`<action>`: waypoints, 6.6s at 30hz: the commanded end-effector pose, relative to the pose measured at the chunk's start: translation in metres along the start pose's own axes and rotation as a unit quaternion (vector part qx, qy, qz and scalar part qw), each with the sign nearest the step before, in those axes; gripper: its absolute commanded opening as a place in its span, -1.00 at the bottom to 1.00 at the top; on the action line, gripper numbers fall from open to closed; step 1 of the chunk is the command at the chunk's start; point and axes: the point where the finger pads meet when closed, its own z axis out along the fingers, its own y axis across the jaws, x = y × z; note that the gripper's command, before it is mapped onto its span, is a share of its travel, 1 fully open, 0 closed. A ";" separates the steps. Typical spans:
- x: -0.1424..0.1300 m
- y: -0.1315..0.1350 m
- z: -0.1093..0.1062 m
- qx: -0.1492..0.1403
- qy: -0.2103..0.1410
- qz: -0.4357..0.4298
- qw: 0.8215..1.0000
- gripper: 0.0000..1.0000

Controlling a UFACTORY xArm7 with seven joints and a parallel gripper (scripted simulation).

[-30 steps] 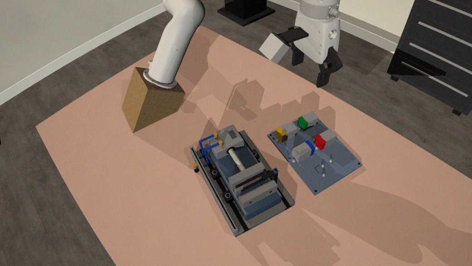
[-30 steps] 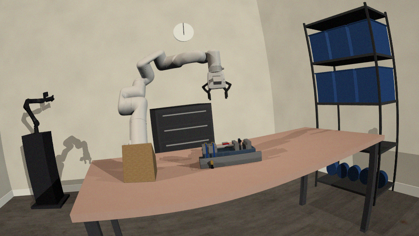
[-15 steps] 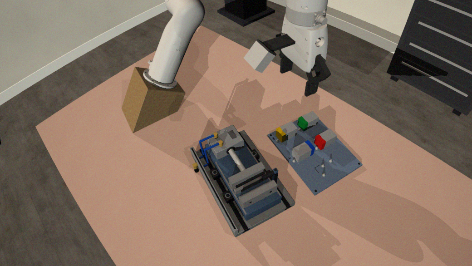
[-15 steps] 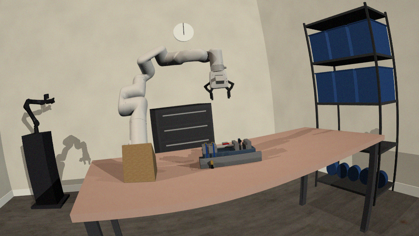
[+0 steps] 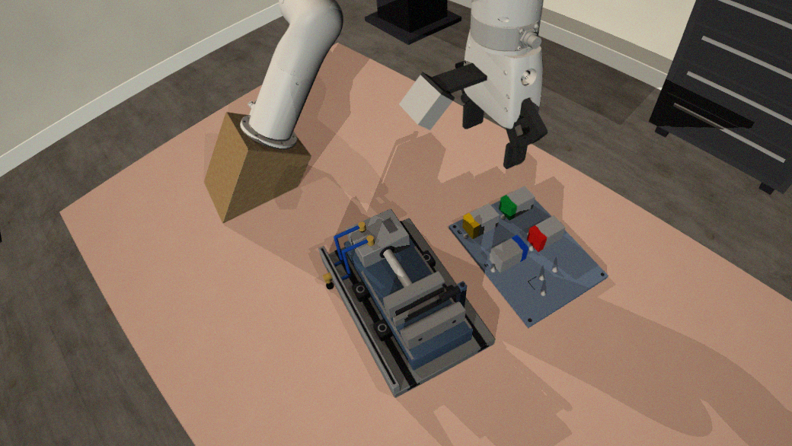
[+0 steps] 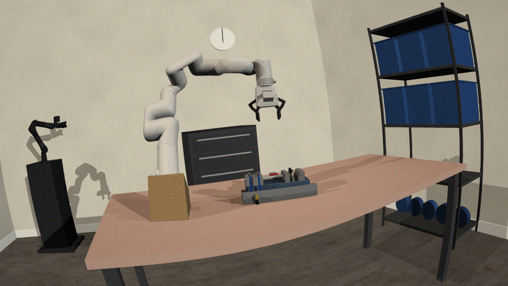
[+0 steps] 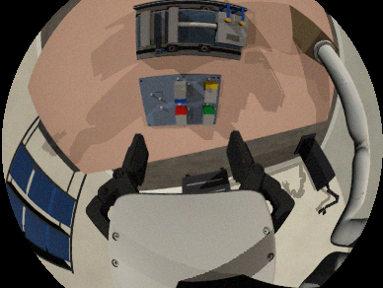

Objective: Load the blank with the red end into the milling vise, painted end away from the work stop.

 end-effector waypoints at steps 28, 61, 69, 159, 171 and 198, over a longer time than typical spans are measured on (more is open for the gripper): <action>-0.009 0.001 -0.002 -0.001 0.000 0.001 1.000 1.00; -0.011 0.002 -0.002 -0.001 -0.001 0.001 1.000 1.00; -0.011 0.002 -0.002 -0.001 -0.001 0.001 1.000 1.00; -0.015 0.002 0.109 -0.001 -0.001 0.001 1.000 1.00; -0.014 0.002 0.105 -0.001 -0.001 0.001 1.000 1.00; -0.020 0.003 0.101 -0.001 -0.001 0.001 1.000 1.00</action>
